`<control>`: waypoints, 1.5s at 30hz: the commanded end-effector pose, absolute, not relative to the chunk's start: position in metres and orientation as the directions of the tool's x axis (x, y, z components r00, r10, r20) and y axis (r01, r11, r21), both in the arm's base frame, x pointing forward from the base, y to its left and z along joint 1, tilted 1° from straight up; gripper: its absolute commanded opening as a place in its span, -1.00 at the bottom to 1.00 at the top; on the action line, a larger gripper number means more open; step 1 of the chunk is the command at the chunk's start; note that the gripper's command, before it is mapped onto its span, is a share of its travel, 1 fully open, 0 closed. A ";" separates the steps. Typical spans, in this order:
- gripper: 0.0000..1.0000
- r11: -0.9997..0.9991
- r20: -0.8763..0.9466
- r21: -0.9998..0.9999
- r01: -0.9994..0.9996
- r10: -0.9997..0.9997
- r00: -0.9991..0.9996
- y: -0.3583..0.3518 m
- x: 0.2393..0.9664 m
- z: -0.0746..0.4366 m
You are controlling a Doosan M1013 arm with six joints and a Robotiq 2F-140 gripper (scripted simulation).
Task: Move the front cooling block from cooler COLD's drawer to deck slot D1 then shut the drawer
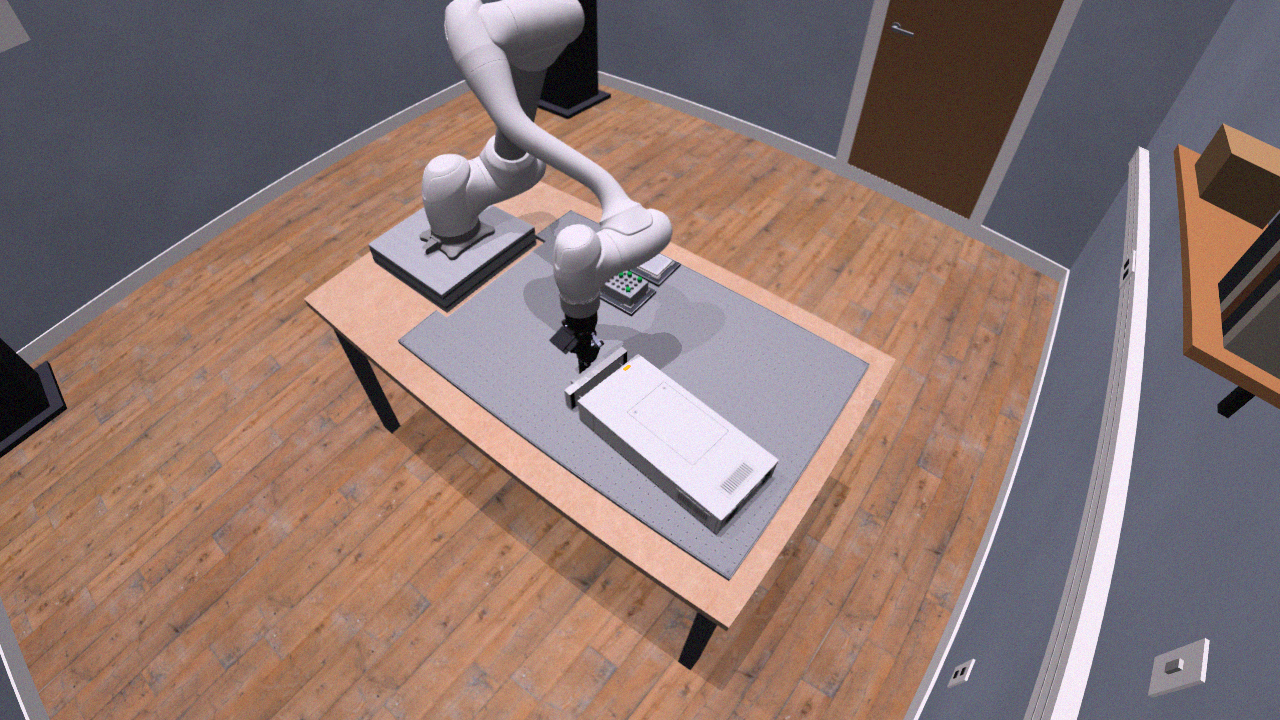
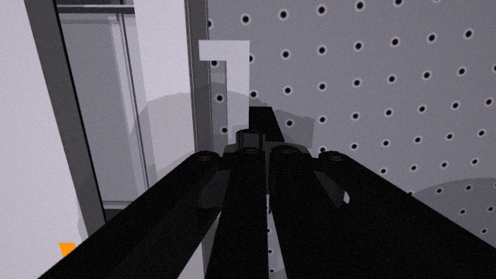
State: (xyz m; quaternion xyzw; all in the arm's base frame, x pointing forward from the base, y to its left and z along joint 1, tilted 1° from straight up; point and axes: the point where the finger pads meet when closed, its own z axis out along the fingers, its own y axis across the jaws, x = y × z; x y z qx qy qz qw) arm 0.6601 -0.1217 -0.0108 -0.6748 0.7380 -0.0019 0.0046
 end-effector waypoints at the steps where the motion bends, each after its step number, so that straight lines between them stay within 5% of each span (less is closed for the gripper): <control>1: -0.80 0.089 -0.004 -0.011 -0.996 -0.996 -0.089 -0.122 0.662 -0.010; 45: -0.80 0.089 -0.004 -0.011 -0.996 -0.996 -0.089 -0.123 0.674 -0.010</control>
